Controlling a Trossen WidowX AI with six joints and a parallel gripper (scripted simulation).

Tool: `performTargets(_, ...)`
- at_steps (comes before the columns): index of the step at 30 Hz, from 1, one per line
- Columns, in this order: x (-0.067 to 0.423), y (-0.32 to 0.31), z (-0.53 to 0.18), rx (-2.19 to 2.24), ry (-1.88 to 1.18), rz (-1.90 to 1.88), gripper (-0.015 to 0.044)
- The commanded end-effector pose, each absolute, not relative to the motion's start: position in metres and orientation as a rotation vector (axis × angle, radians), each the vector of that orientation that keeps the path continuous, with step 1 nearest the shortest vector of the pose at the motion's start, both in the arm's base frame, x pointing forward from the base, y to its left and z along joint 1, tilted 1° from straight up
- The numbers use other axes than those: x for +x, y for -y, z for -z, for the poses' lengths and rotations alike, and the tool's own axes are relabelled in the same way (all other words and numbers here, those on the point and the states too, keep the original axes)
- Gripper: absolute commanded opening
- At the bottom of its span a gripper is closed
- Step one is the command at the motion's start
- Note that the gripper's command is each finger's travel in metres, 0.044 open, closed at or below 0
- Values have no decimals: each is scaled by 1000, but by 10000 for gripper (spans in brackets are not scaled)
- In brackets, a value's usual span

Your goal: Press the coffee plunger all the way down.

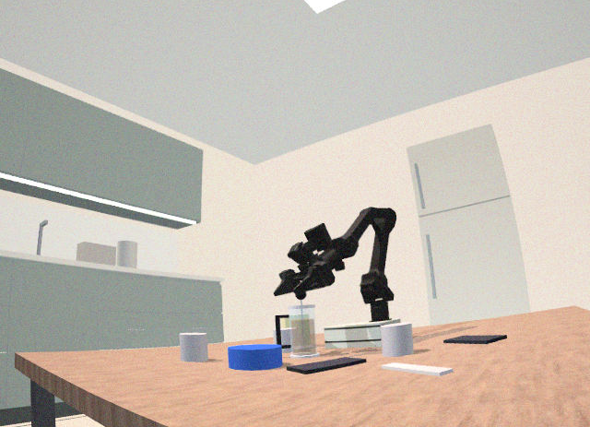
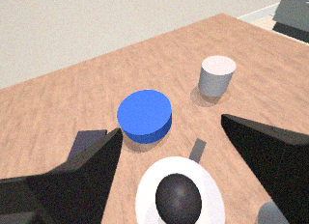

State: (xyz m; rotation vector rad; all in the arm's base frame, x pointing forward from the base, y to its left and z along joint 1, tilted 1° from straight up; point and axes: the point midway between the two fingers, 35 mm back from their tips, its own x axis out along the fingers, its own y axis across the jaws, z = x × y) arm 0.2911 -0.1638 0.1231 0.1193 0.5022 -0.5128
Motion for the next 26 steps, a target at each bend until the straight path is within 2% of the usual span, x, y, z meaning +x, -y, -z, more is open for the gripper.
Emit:
performTargets(1,288,161,-143,116,-493,512,440)
performTargets(8,255,138,-200,114,-513,504,440)
performTargets(26,255,136,-199,112,-514,498,440)
